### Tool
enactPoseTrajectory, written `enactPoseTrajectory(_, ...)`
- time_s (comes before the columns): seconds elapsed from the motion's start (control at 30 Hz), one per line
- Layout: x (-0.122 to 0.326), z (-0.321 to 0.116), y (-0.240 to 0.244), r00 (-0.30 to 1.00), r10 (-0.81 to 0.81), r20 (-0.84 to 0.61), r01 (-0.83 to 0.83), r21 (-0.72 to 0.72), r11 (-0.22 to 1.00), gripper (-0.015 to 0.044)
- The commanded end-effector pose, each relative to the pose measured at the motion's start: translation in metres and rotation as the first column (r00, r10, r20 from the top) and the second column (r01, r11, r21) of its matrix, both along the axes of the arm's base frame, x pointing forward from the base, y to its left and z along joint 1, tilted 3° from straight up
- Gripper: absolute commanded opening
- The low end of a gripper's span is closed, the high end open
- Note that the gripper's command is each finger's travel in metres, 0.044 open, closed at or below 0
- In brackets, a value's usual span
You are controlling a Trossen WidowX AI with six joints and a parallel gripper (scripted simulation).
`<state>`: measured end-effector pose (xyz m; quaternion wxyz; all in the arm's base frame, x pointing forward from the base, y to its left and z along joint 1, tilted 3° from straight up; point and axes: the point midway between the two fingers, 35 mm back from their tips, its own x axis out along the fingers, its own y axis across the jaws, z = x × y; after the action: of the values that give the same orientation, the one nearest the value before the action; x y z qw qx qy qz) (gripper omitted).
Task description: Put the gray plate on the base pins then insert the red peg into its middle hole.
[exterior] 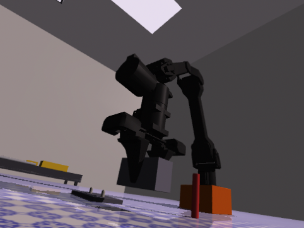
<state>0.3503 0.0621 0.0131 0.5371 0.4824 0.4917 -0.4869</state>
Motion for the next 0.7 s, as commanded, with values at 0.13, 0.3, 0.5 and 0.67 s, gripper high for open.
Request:
enactPoseTrajectory(0.13, 0.001, 0.027, 0.002, 1.0, -0.009, 0.007, 0.009, 0.006, 1.0, 0.0)
enactPoseTrajectory(0.3, -0.001, 0.043, 0.002, 1.0, -0.015, 0.005, 0.015, 0.006, 1.0, 0.0)
enactPoseTrajectory(0.5, -0.004, 0.062, 0.002, 1.0, -0.022, 0.003, 0.022, 0.006, 1.0, 0.0)
enactPoseTrajectory(0.67, -0.007, 0.078, 0.001, 1.0, -0.028, 0.0, 0.028, 0.005, 1.0, 0.0)
